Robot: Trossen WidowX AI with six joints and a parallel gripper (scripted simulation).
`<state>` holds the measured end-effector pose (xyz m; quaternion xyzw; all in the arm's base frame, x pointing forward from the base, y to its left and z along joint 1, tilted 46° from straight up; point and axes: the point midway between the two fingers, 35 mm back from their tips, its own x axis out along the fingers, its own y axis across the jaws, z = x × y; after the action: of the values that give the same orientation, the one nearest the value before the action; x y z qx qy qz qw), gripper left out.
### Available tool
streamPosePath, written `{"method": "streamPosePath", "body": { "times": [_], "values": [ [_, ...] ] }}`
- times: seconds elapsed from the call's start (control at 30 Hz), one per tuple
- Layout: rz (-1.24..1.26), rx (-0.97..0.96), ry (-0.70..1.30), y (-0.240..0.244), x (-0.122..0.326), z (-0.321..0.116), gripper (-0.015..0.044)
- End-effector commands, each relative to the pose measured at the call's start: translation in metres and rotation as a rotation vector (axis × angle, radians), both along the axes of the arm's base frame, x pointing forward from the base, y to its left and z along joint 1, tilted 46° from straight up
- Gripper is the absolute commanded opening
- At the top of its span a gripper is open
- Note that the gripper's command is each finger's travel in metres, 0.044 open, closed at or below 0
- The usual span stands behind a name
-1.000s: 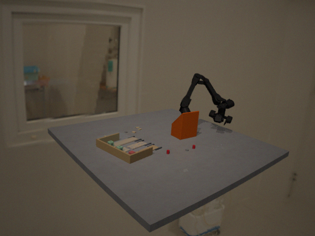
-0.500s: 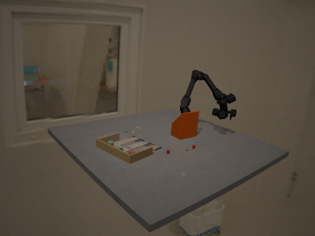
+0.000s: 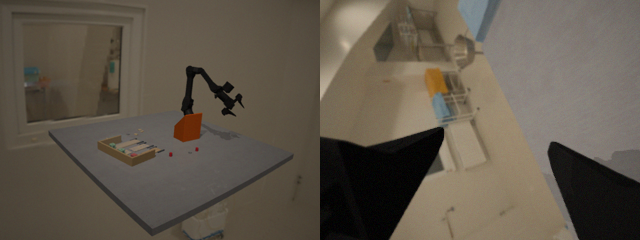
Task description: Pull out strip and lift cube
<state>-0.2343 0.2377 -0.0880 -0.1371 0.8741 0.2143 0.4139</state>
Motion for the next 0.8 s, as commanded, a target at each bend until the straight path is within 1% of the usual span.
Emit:
{"method": "streamPosePath", "body": {
  "times": [0.0,0.2,0.4,0.6,0.77],
  "values": [
    [-0.036,0.248,-0.13,0.046,0.062,0.0,0.04],
    [-0.074,0.478,-0.365,0.085,0.152,0.008,0.04],
    [-0.091,0.594,-0.667,0.095,0.25,0.022,0.04],
    [-0.066,0.593,-0.994,0.076,0.347,0.038,0.04],
    [-0.021,0.488,-1.256,0.038,0.42,0.055,0.04]
  ]
}}
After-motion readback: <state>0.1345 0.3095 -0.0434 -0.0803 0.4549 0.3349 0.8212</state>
